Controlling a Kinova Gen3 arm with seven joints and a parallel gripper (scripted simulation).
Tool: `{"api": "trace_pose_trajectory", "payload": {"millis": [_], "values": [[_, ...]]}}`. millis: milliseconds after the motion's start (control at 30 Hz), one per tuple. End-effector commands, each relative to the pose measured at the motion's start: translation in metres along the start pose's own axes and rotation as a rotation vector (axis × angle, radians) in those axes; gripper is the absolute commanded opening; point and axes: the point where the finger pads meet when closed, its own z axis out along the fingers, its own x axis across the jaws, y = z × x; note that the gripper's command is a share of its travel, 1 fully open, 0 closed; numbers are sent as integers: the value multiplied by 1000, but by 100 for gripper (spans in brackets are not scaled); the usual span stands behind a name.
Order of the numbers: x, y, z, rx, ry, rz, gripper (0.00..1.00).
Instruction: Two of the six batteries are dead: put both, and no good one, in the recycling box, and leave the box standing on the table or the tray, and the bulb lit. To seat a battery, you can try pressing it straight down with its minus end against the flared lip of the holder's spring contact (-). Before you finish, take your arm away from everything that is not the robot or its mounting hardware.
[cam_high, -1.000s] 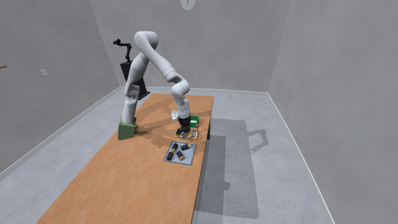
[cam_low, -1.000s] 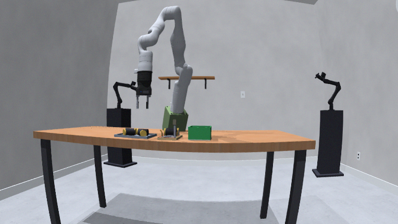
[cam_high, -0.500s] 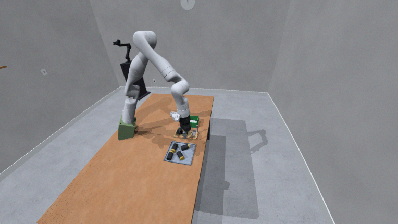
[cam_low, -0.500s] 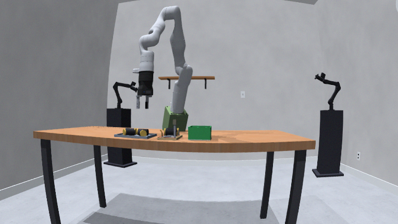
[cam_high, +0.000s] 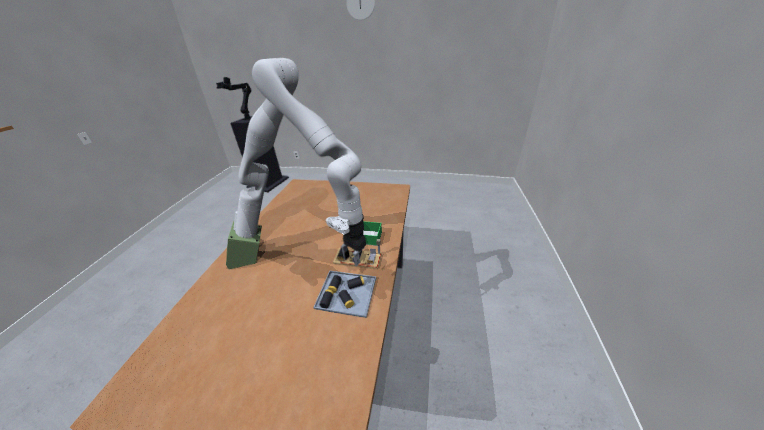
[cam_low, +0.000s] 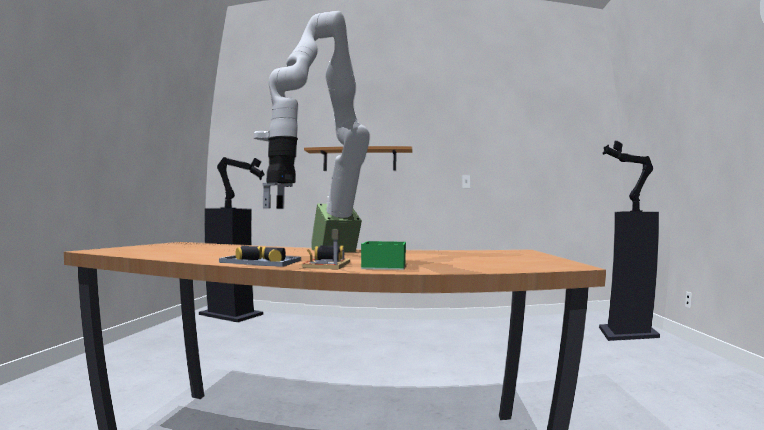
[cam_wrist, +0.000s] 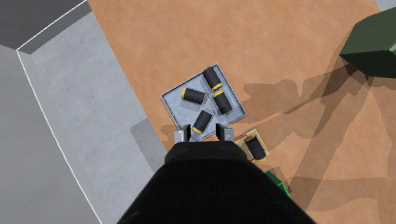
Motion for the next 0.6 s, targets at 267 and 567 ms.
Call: {"api": "trace_pose_trajectory", "payload": {"millis": [267, 567], "values": [[0, -3, -1, 0, -3, -179, 90], [0, -3, -1, 0, -3, -388, 90]]}}
